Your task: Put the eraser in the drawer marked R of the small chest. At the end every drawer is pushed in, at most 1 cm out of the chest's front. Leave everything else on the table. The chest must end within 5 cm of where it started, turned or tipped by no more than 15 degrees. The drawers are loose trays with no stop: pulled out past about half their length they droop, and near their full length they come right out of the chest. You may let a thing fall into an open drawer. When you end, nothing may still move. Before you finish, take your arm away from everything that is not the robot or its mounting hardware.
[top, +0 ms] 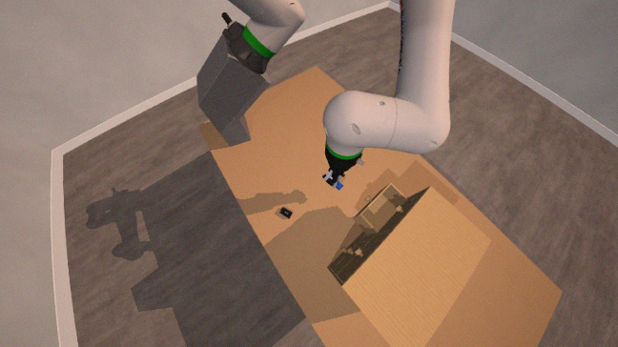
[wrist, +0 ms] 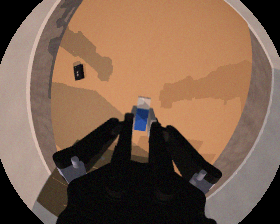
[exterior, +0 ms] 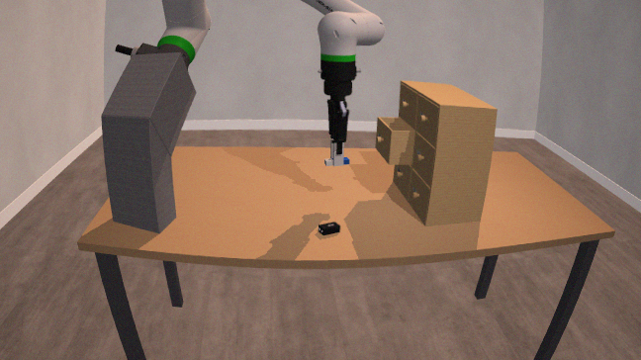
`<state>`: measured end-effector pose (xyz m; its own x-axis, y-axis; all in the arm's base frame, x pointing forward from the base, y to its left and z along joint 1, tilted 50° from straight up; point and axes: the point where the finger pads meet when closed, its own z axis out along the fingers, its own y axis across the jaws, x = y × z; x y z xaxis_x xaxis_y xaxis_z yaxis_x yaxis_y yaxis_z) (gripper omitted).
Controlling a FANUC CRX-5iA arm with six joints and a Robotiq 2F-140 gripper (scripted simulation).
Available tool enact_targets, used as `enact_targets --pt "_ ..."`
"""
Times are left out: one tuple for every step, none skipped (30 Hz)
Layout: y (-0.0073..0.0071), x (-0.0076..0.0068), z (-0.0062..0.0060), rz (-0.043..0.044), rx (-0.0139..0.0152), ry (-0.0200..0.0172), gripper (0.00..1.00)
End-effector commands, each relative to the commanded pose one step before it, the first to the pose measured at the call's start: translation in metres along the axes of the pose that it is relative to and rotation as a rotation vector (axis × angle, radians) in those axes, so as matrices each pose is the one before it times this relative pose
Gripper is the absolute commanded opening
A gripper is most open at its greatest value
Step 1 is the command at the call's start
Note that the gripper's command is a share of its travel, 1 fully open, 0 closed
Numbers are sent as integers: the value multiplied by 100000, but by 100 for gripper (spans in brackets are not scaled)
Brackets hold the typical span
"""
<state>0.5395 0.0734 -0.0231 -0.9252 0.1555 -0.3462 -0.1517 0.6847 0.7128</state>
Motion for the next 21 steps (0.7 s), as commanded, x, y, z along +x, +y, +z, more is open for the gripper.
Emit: enact_targets --pt "-84 72 -435 9223 2066 4075 11" --pt "1 -1 -181 0 -1 0 11" --pt "1 0 -211 0 1 0 11" --pt "1 -1 -241 0 -1 0 11" --pt "1 -1 -271 0 1 0 11" --pt "1 -2 -300 0 -1 0 11" --pt "1 -1 -329 0 0 0 11" --pt "1 -1 -356 0 0 0 11" --pt "1 -2 -382 0 -1 0 11" --pt "1 -2 -406 0 0 0 11" --pt "1 -2 -428 0 0 0 11" --pt "1 -2 -447 0 0 0 11" --pt "1 -2 -465 0 0 0 11" --pt "2 -2 -479 0 0 0 11" --pt "2 -2 -492 0 0 0 11" --pt "2 -2 -501 0 0 0 11" --pt "0 0 0 0 0 0 11" --pt "0 0 0 0 0 0 11" --pt "2 -2 -508 0 0 0 11" --pt "2 -2 -512 0 0 0 11" --pt "2 -2 -513 0 0 0 11"
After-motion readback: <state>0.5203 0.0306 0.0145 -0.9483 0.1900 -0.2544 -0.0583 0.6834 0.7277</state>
